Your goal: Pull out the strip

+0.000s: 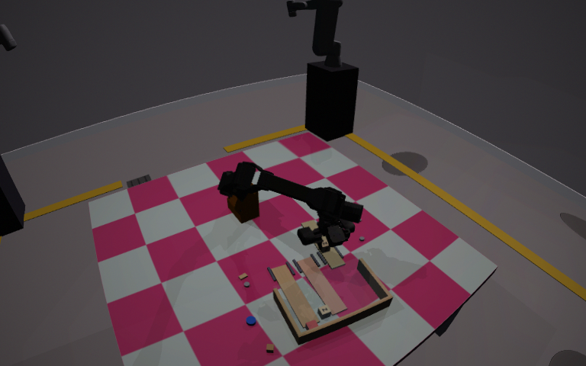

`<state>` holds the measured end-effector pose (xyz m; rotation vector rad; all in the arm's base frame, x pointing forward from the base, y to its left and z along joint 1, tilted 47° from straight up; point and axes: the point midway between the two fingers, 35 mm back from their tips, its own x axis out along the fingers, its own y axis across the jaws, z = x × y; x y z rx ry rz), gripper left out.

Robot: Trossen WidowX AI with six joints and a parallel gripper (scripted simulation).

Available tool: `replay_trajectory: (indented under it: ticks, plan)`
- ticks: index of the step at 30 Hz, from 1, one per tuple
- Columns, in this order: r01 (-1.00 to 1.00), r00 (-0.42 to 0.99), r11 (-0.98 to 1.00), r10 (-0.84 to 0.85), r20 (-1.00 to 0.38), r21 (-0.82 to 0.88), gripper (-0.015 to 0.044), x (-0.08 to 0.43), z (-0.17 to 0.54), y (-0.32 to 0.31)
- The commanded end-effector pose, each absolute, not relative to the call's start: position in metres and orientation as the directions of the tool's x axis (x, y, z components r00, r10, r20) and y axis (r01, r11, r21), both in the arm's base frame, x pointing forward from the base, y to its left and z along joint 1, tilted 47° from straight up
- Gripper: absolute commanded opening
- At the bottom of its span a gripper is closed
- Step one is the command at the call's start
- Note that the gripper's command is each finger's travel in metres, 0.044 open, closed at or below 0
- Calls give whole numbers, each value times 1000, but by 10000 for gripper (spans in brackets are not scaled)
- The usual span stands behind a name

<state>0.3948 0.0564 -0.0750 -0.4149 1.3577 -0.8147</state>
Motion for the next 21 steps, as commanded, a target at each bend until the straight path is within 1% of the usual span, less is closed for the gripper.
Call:
replay_trajectory:
  ticks: [1,21]
  plan:
    - [276,-1,668,-719,-695,-691,0,388,-73,57]
    - [273,-3,668,-719,-695,-692,0,330,-63,50]
